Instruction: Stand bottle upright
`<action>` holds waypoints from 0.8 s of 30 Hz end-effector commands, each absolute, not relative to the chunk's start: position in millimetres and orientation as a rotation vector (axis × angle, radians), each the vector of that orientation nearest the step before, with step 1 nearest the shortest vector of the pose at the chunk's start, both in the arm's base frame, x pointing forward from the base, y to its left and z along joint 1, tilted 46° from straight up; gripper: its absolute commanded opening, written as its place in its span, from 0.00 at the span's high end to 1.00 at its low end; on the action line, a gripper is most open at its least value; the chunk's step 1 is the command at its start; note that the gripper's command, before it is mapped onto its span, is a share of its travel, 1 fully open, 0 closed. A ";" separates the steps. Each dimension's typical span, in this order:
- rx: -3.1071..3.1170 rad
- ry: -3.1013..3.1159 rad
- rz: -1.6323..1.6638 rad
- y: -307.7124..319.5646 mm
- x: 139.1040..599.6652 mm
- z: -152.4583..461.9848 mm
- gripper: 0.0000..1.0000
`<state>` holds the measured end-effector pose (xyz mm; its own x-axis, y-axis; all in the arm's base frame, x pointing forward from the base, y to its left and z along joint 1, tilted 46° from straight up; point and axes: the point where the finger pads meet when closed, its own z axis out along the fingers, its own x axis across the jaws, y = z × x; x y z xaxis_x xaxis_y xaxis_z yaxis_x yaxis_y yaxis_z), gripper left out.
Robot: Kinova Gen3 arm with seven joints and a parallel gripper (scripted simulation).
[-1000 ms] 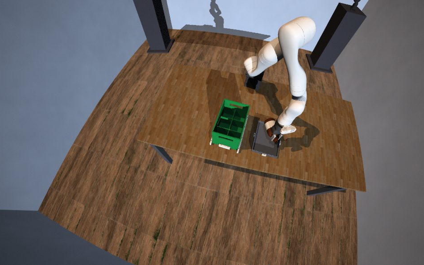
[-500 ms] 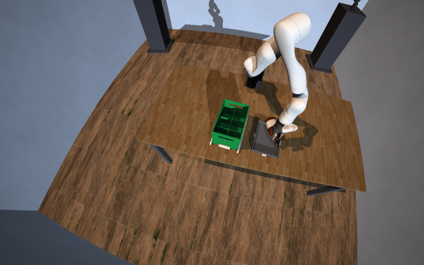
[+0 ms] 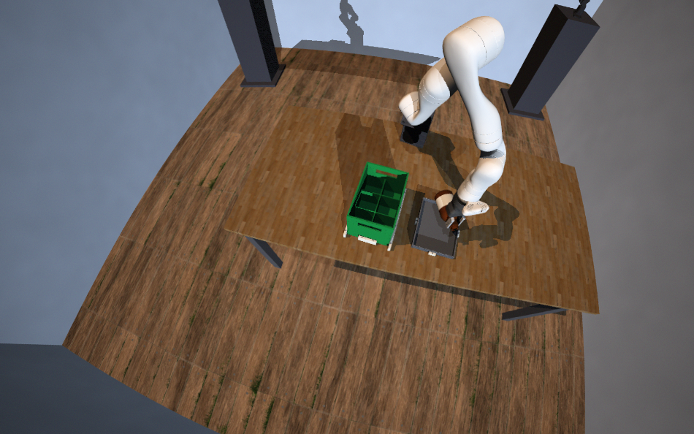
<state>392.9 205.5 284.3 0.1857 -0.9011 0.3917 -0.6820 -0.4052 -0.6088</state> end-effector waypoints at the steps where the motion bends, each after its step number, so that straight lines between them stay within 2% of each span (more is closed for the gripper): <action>1: -2.172 1.495 -1.040 209.0 391.1 284.8 1.00; 24: -2.172 1.495 -1.040 209.7 388.0 287.8 1.00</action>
<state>388.3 208.8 287.5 0.1920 -0.9005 0.3902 -0.6797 -0.4088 -0.6090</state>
